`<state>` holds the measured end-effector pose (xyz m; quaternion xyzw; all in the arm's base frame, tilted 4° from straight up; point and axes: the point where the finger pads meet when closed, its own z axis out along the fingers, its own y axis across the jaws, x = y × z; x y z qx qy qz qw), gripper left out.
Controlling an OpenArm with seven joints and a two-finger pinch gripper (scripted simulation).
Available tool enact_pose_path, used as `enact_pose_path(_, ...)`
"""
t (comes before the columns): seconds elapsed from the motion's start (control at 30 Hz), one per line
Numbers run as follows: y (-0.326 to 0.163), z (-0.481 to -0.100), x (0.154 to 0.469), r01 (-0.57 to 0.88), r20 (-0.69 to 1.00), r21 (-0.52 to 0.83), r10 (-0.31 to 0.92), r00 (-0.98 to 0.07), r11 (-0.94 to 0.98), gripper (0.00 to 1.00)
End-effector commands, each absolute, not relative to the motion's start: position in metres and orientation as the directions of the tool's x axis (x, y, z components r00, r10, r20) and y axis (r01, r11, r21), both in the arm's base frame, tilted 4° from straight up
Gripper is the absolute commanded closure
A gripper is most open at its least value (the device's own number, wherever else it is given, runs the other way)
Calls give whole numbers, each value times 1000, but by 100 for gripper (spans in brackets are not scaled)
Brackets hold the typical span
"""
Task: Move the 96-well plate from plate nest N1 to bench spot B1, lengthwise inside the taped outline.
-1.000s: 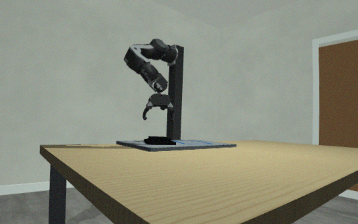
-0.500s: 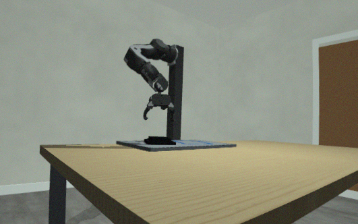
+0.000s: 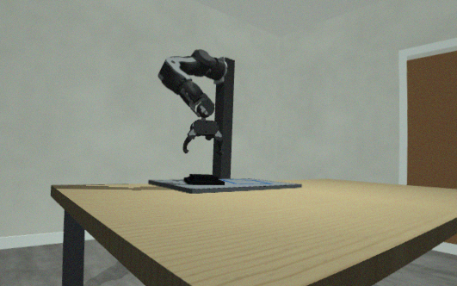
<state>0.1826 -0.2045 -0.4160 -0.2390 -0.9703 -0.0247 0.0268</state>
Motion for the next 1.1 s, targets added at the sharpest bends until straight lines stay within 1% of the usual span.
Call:
enact_pose_path(0.0, -205, -415, 183, 466, 62, 36, 463, -884, 884, 23)
enact_pose_path(0.33, -205, -415, 183, 466, 62, 36, 463, -884, 884, 23)
enact_pose_path(0.5, -200, -470, 183, 467, 60, 35, 465, -883, 884, 23)
enact_pose_path(0.9, -200, -470, 183, 467, 60, 35, 465, -883, 884, 23)
enact_pose_path(1.07, -198, -480, 182, 467, 60, 35, 465, -883, 884, 23)
